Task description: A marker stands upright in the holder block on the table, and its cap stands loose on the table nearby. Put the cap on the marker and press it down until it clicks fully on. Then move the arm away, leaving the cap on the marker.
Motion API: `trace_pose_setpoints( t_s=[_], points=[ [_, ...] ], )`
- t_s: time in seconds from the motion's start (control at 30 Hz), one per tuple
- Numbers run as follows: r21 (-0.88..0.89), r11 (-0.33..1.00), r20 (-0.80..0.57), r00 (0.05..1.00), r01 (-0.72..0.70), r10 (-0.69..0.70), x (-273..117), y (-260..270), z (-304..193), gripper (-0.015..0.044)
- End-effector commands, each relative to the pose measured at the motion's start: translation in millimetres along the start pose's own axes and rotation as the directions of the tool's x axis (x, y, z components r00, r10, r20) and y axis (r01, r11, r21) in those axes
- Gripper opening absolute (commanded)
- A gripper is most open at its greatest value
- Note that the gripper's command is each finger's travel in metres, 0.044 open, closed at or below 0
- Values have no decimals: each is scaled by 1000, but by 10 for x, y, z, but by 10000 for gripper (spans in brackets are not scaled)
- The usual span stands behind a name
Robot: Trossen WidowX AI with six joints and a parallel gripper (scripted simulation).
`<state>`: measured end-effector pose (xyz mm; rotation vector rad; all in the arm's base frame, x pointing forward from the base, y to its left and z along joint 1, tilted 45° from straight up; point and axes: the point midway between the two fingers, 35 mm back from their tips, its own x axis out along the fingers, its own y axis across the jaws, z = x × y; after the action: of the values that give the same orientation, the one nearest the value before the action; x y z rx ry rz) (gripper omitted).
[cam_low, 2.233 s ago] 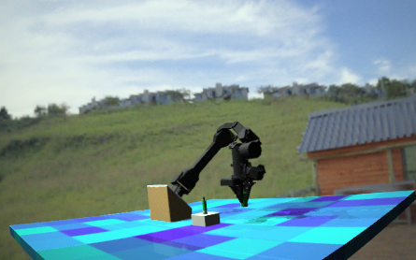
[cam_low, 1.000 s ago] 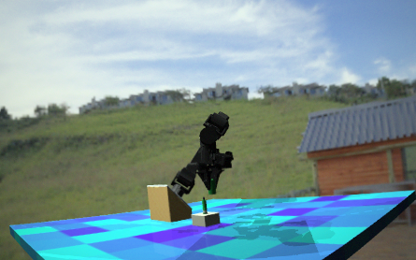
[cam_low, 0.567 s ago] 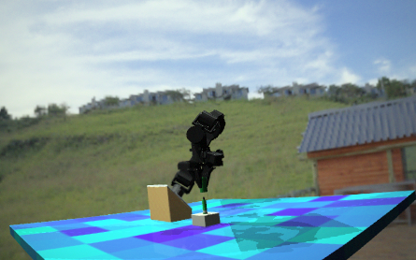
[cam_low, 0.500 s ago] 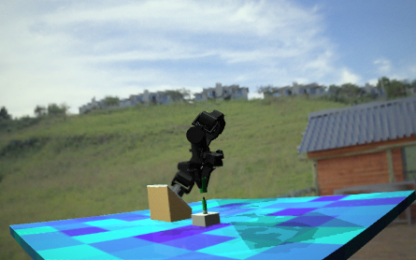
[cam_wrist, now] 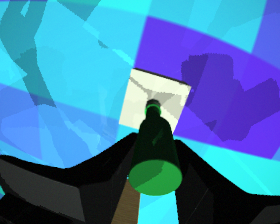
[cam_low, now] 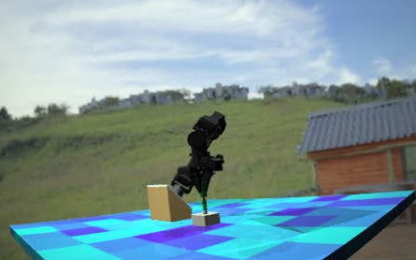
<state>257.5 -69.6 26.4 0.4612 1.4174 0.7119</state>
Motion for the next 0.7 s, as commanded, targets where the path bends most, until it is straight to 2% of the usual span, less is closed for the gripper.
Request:
trace_pose_setpoints(
  t_s=[0.0,0.67],
  points=[
    [7,1000,1,1000,-6,6,78,7,4,0],
    [6,1000,2,1000,-8,8,401,17,-3,0]
  ],
)
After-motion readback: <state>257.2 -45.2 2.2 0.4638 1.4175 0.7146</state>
